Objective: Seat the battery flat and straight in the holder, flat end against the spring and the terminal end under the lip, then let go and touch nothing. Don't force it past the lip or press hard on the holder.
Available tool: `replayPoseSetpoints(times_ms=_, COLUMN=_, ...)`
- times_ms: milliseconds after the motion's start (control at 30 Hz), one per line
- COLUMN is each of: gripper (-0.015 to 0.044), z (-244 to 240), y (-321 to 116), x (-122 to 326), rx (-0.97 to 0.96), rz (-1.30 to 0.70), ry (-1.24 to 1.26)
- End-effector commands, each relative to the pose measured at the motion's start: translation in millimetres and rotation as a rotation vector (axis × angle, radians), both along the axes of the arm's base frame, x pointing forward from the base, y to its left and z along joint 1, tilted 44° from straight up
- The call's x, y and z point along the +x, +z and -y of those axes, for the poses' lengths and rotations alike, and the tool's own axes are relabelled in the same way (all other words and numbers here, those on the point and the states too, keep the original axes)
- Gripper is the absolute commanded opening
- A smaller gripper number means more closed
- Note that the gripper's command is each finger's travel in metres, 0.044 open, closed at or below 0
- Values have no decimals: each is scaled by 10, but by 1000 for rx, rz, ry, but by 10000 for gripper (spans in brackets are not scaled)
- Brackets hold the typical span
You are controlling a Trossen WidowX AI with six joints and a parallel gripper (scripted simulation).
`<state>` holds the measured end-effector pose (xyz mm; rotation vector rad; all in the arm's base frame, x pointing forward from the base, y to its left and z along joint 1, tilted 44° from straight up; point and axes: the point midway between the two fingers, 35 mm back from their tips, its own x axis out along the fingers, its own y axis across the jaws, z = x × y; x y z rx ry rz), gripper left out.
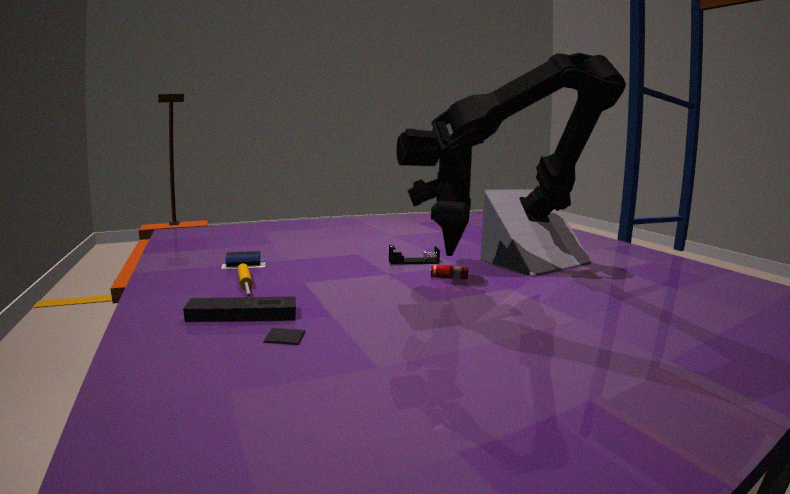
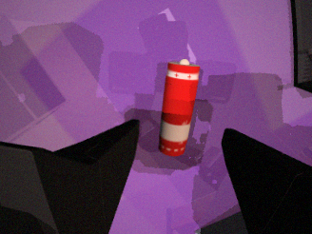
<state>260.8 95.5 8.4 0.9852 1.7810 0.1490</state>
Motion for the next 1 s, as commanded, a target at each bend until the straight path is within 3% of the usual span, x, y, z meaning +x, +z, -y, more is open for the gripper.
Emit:
replayPoseSetpoints(times_ms=0, gripper=236, z=-44, y=-46, x=-9, rx=4, rz=-9, ry=-3)
replayPoseSetpoints(times_ms=867, gripper=236, z=-319, y=-329, x=-68, rx=7, rz=-10, ry=-3)
replayPoseSetpoints(times_ms=967, gripper=157, z=-319, y=-329, x=-68, rx=7, rz=-10, ry=-3)
